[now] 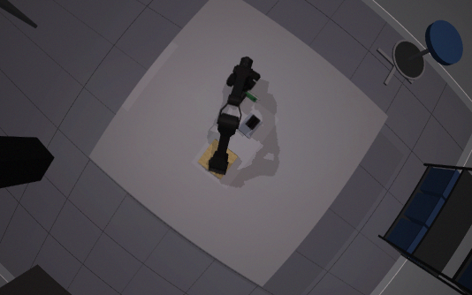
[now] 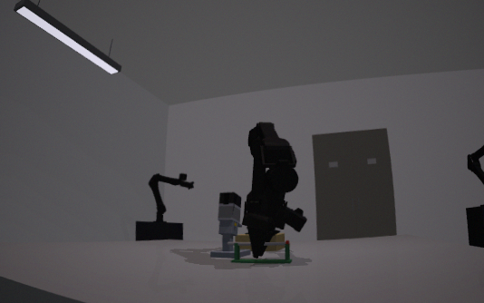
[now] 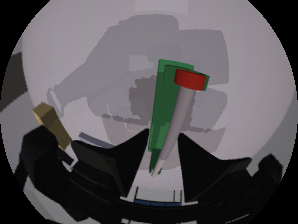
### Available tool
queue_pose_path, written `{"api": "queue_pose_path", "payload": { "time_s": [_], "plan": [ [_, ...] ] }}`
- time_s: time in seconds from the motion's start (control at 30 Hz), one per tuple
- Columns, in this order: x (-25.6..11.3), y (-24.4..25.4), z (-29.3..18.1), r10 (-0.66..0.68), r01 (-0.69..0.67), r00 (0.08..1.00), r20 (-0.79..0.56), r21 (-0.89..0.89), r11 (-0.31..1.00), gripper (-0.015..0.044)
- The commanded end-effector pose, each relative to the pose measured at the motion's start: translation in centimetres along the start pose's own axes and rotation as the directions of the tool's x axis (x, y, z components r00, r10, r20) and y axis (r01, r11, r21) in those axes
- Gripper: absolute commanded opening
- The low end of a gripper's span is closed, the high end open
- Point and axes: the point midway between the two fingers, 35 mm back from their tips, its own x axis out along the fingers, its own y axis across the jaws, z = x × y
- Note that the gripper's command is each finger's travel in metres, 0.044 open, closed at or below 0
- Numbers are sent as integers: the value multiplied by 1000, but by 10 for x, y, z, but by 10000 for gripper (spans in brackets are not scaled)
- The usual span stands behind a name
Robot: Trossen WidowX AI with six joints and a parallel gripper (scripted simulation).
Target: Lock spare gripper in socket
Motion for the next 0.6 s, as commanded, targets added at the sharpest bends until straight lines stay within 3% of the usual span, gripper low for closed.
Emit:
{"api": "queue_pose_path", "payload": {
  "time_s": [0.0, 0.23, 0.57],
  "plan": [
    [2, 1, 0, 0, 0, 1000, -5, 4, 1000, 180],
    [2, 1, 0, 0, 0, 1000, -5, 4, 1000, 0],
    [1, 1, -1, 0, 0, 1000, -5, 4, 1000, 0]
  ]
}}
